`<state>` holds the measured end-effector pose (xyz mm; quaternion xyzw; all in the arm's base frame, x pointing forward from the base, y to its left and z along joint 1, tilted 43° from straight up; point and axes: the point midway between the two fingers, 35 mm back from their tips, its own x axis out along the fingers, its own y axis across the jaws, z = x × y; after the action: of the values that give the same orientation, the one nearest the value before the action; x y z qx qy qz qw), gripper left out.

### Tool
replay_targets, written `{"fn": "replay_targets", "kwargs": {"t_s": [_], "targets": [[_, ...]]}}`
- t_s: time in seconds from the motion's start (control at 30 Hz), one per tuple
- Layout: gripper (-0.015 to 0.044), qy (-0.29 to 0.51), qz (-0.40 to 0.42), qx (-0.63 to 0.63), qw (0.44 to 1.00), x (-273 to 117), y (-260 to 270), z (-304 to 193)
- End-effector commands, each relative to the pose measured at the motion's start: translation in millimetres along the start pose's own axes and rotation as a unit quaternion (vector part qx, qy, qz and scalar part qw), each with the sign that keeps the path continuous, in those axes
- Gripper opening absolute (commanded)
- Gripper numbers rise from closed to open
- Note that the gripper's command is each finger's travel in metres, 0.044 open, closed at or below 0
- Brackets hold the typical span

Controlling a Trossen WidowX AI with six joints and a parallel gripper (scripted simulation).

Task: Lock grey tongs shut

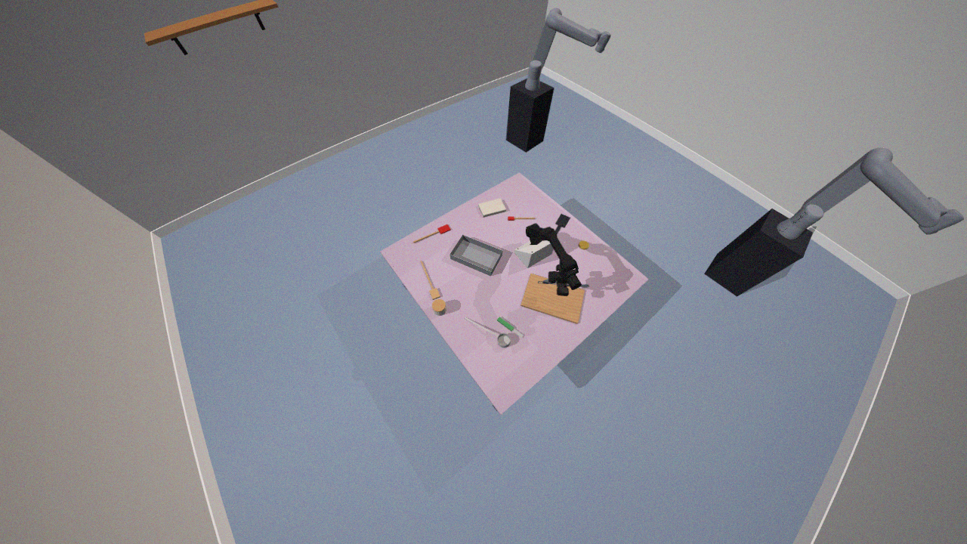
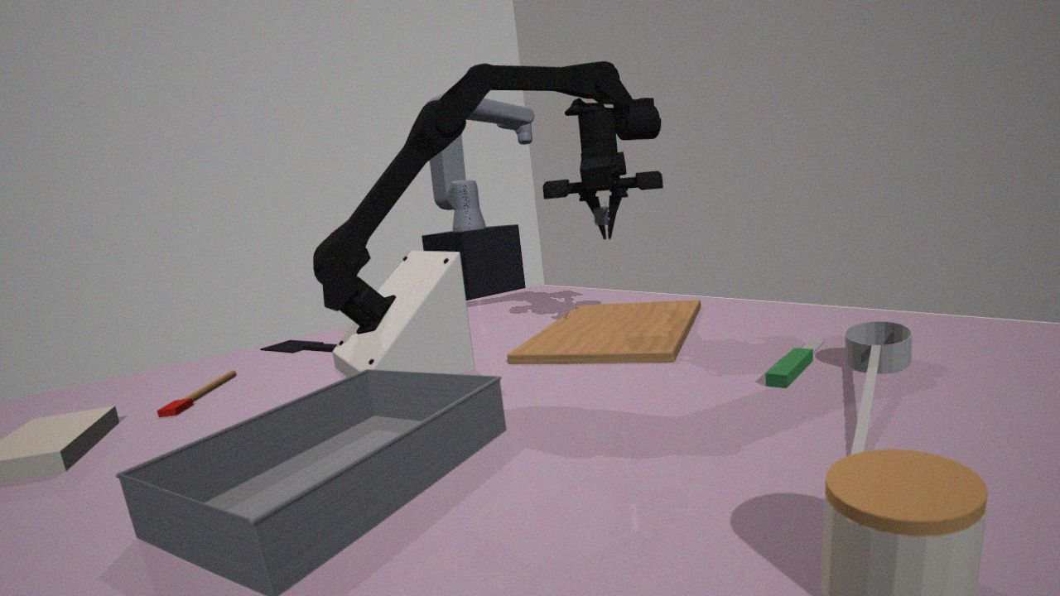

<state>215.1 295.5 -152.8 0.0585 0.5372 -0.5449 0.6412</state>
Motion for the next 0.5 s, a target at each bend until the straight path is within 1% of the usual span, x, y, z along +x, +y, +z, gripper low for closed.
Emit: {"fn": "replay_targets", "kwargs": {"t_s": [0.0, 0.47], "targets": [[-0.015, 0.024, -0.003, -0.001, 1.0, 0.7, 2.0, 0.1], [-0.015, 0.227, -0.044, -0.002, 0.973, 19.3, 4.8, 5.6]]}}
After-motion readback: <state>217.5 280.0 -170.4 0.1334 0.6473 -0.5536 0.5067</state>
